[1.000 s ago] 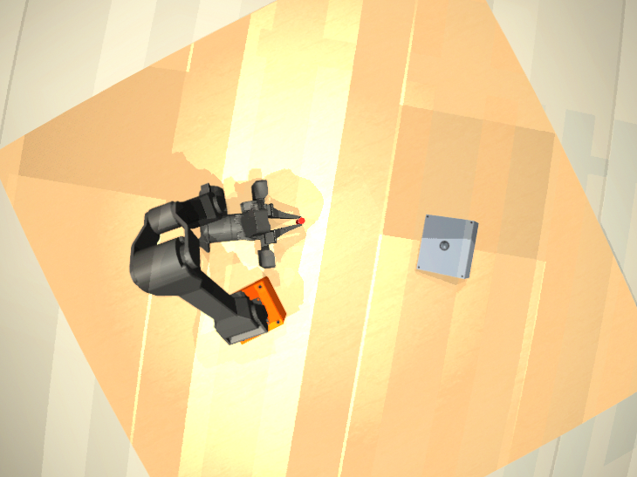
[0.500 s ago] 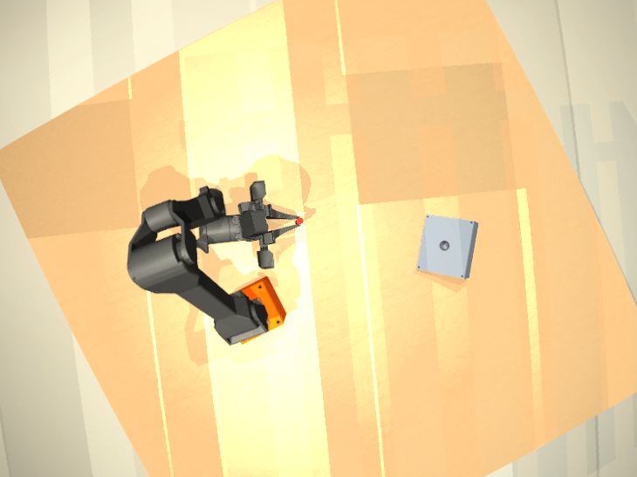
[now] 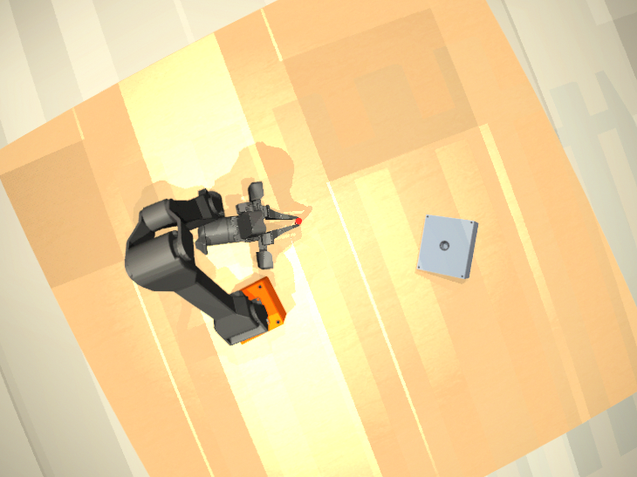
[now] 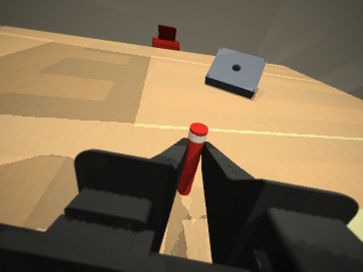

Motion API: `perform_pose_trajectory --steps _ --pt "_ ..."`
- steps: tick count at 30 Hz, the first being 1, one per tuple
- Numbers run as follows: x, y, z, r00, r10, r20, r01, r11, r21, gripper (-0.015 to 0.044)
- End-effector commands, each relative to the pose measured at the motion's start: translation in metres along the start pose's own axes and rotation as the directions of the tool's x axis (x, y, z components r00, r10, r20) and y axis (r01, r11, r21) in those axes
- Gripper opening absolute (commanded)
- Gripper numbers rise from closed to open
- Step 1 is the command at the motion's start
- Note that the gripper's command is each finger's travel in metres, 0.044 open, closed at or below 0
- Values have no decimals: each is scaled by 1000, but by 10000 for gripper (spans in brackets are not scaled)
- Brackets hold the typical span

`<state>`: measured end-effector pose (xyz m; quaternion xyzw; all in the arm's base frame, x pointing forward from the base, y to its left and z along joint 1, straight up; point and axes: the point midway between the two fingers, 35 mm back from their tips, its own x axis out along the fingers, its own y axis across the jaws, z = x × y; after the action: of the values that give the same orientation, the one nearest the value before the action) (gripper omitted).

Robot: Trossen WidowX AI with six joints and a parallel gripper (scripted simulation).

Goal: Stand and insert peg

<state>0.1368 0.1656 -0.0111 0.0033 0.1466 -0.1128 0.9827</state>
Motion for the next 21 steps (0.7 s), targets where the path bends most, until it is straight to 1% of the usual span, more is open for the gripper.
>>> perform_pose_trajectory --steps 1,21 --pt "-1 0 -1 1000 -1 -1 1 1000 0 49" --pt "-4 -2 -3 1000 21 22 -21 1000 -18 49"
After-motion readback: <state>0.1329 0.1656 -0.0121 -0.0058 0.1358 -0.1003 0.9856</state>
